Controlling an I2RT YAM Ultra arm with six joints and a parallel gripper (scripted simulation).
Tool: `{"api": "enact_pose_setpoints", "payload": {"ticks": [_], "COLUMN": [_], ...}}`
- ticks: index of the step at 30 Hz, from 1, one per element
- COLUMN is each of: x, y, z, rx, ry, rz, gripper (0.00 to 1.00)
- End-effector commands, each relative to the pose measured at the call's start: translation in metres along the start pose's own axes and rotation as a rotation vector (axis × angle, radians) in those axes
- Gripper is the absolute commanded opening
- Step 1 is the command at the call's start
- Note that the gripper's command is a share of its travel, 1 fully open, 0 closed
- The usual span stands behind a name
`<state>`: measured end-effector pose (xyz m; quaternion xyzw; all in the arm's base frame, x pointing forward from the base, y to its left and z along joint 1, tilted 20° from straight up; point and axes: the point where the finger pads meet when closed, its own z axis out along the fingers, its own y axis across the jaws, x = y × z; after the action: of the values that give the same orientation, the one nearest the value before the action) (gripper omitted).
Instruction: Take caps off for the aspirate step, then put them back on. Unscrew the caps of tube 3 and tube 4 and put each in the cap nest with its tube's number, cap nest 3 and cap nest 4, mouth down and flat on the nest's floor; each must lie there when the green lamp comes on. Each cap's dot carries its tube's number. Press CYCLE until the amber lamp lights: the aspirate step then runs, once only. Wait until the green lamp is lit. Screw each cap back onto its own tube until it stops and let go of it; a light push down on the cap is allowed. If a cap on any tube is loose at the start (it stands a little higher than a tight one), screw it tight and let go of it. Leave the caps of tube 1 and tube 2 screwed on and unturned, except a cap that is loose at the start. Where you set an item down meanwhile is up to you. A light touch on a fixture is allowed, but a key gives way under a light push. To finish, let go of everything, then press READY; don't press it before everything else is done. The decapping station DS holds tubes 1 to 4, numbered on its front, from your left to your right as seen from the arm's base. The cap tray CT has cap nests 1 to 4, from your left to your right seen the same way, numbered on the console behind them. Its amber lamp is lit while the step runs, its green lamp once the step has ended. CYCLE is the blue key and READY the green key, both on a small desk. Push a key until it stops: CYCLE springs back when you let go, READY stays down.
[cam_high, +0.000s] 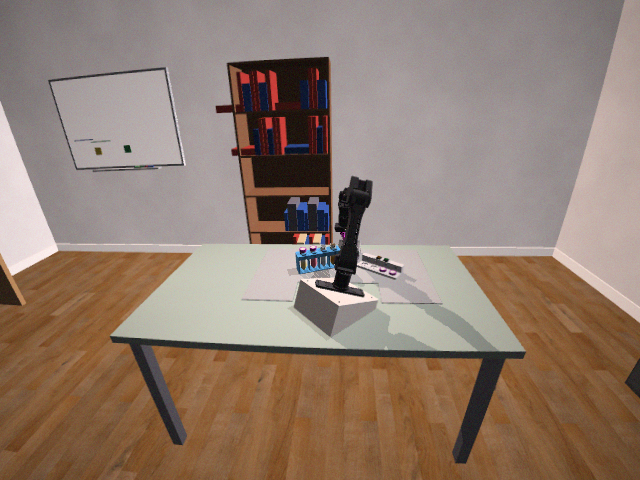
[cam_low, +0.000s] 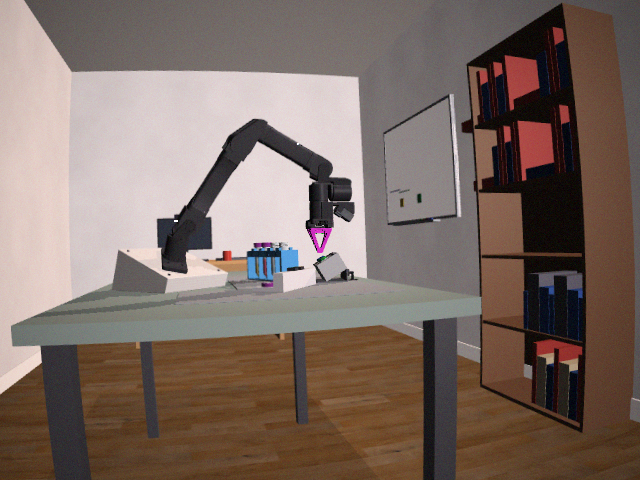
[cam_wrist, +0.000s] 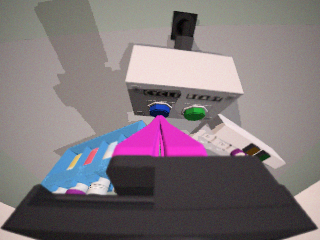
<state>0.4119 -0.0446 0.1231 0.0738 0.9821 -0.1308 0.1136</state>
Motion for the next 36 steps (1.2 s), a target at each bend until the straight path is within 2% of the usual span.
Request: {"api": "enact_pose_setpoints", "payload": {"ticks": [1,22,36], "x": [-0.0038,-0.0025,-0.0026], "y": [0.0002,0.0005,0.0005], "z": [-0.0057,-0.0042,0.0038], "rx": [-0.003,-0.003,-0.003], "ry": [-0.021,-0.021,-0.021], "rz": [0.0,0.0,0.0], "gripper": [0.0,0.0,0.0]}}
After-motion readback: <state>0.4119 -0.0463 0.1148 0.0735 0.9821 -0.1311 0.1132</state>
